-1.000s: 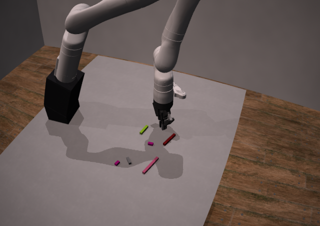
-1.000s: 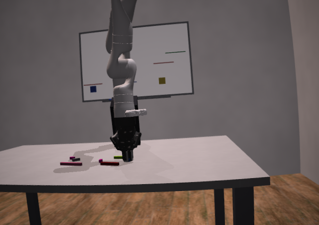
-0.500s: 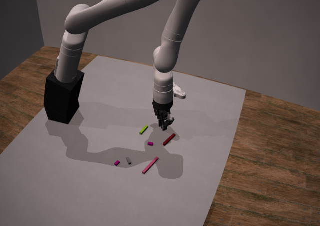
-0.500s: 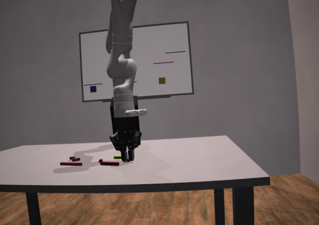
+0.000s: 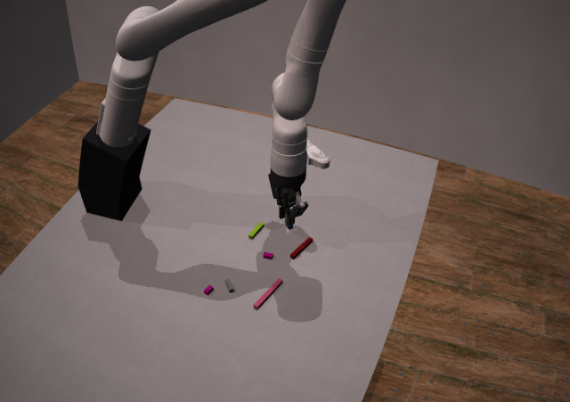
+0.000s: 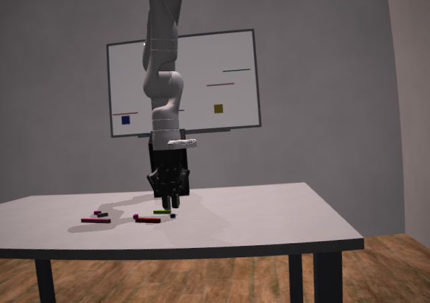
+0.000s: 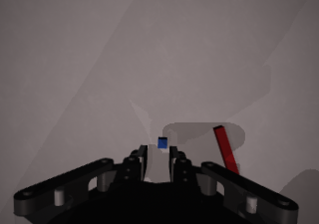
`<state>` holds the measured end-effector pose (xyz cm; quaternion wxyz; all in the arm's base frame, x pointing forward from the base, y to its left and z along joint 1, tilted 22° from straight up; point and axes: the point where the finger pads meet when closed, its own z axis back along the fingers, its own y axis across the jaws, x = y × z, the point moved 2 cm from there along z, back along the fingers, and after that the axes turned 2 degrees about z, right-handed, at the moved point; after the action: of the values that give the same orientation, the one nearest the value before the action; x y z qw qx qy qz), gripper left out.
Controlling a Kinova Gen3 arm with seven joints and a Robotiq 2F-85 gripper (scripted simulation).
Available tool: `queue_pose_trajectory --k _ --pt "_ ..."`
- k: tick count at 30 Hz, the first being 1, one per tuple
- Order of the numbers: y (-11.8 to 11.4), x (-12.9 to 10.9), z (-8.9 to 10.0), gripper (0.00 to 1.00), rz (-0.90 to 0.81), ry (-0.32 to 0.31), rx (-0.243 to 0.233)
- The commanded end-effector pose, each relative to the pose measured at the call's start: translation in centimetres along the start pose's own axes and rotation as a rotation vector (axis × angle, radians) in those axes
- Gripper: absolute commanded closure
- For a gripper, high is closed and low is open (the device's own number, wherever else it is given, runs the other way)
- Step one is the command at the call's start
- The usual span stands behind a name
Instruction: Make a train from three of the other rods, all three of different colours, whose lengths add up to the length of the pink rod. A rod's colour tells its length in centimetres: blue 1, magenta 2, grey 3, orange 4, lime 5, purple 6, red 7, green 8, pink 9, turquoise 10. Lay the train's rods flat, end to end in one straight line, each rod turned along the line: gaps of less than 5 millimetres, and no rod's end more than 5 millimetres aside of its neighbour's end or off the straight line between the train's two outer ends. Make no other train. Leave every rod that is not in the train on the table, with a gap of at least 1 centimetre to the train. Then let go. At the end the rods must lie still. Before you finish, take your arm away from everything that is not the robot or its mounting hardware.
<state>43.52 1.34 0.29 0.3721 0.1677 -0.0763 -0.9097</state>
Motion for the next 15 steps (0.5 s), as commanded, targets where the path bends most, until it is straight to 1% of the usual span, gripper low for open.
queue_pose_trajectory --k 1,7,9,12,15 --pt "0.4 -0.7 2.1 0.76 -0.001 0.018 0.01" --pt "0.4 -0.6 5.2 0.76 -0.001 0.018 0.01" --pt "0.4 -0.6 5.2 0.76 -0.001 0.018 0.01" --pt "0.4 -0.6 6.2 0.76 -0.001 0.018 0.01" --pt "0.4 -0.6 6.8 0.76 -0.001 0.018 0.01"
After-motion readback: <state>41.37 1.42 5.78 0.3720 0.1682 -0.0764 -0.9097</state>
